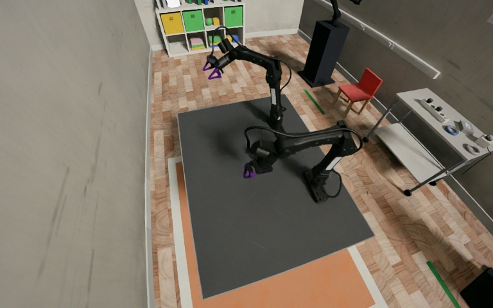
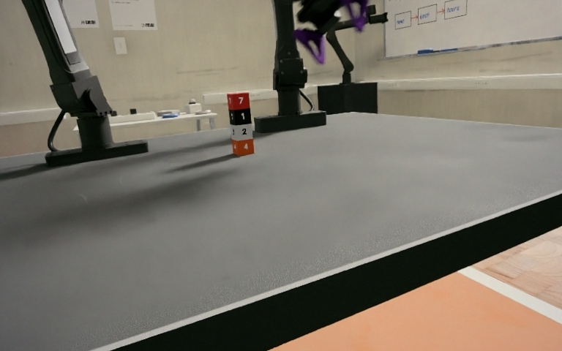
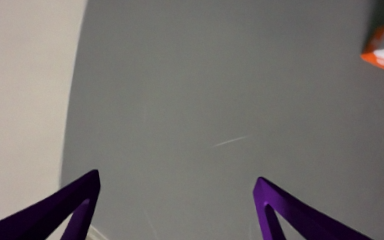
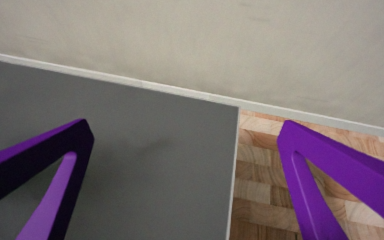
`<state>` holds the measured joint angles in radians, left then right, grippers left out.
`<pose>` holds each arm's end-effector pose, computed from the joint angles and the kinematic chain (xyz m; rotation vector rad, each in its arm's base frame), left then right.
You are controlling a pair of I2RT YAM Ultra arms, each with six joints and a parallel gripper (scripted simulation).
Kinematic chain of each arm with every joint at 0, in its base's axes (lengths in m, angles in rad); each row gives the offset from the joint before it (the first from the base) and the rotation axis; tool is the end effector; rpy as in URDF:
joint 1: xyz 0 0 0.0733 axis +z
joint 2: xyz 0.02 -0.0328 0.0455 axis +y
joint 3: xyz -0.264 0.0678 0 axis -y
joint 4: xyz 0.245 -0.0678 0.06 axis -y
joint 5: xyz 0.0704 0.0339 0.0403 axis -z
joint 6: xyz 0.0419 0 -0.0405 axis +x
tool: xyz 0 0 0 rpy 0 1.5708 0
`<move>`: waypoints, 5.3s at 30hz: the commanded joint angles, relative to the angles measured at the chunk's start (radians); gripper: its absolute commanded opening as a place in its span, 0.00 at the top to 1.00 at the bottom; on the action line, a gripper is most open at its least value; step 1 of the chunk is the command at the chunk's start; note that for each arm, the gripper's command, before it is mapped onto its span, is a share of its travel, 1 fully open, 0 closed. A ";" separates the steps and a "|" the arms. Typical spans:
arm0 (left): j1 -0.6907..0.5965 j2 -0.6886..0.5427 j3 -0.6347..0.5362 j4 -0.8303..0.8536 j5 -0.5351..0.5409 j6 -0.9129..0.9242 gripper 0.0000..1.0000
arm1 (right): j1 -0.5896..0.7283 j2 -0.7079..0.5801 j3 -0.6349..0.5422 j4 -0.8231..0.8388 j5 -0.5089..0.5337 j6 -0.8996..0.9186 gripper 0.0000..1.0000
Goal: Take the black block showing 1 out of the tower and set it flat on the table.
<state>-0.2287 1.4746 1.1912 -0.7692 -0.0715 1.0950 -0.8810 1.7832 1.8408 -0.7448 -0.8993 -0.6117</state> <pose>0.2951 -0.0645 0.2731 1.6238 2.1255 0.3844 0.2751 -0.2802 0.3895 -0.1773 1.9691 0.0640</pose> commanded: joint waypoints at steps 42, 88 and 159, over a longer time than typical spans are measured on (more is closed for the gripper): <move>-1.162 0.057 -0.488 0.312 -0.988 0.829 0.00 | 0.000 -0.006 0.004 0.003 -0.006 0.000 0.00; -0.915 0.133 -0.130 -0.054 -0.424 0.219 0.45 | 0.556 -0.586 -0.259 -0.216 0.313 0.225 0.00; -0.494 0.409 0.332 -0.436 0.080 -0.296 0.45 | 1.706 -1.752 -0.771 -0.516 0.883 0.622 0.00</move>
<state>-0.7124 1.8820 1.5356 -1.2388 -0.0082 0.8104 0.8234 0.0319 1.0729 -1.2705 -0.0196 0.0082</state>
